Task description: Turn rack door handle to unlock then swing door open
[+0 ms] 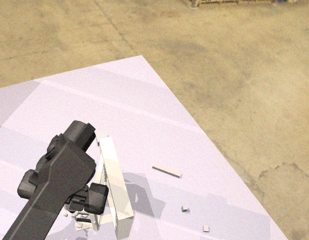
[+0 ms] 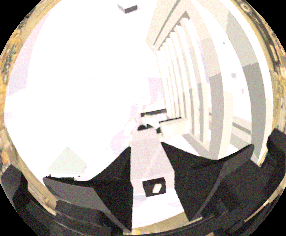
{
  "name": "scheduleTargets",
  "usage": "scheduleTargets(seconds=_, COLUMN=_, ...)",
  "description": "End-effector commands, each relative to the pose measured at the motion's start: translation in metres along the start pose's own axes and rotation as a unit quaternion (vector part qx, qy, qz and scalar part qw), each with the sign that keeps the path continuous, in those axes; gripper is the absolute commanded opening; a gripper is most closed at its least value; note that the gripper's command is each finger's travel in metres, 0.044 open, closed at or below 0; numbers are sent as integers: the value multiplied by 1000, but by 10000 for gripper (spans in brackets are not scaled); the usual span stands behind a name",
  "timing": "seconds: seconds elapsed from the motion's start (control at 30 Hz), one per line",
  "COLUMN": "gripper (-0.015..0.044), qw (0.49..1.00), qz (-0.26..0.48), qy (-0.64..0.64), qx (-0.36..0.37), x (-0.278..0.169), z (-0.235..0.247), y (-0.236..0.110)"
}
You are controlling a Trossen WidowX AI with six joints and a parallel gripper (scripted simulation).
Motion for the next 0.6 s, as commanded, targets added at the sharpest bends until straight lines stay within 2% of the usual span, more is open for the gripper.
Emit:
scheduleTargets(seconds=0.0, gripper=20, qw=999, qz=-5, qy=46, qx=-4, x=2, z=3, y=0)
scheduleTargets(seconds=0.57, gripper=20, qw=985, qz=-6, qy=173, qx=-2, x=12, z=37, y=0)
Point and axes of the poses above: the point midway between the two fingers, 35 mm back from their tips, its own y axis out along the fingers, its own z axis across the jaws, x = y × z, the point moved 2 cm from there along -y, back along the fingers, and after that the axes turned 6 degrees about y, right-handed, at the moved point
